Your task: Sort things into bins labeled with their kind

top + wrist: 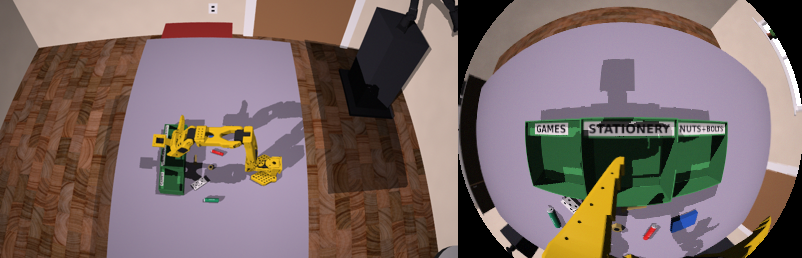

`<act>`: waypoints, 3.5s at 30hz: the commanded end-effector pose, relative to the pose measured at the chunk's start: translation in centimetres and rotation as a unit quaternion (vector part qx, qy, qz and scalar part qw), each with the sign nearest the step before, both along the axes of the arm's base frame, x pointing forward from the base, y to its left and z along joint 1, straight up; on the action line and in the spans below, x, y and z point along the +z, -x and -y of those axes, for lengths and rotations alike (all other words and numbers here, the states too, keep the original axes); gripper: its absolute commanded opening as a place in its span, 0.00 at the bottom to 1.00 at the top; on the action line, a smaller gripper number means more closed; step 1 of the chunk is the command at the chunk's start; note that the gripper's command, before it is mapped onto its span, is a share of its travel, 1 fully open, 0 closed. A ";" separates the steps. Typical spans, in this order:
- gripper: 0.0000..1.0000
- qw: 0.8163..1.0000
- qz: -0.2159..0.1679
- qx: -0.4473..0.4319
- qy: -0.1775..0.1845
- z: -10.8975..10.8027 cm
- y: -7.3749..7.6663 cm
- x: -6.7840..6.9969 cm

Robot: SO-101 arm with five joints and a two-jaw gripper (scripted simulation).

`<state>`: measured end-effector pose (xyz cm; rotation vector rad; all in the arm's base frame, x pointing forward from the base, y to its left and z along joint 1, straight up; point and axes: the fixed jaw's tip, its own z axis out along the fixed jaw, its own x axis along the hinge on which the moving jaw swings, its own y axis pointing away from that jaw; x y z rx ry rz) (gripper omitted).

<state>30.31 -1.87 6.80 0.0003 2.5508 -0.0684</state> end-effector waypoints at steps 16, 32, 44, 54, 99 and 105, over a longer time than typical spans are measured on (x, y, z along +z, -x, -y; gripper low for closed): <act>1.00 0.999 0.031 0.003 -0.012 -1.3 -0.7 1.8; 1.00 0.997 -0.015 0.002 -0.076 -7.4 -0.8 1.4; 1.00 0.996 -0.024 0.002 -0.085 -8.4 -0.7 1.4; 1.00 0.996 -0.024 0.002 -0.085 -8.4 -0.7 1.4; 1.00 0.996 -0.038 0.000 -0.082 -8.4 -0.7 0.7; 1.00 0.996 -0.038 0.000 -0.082 -8.4 -0.7 0.7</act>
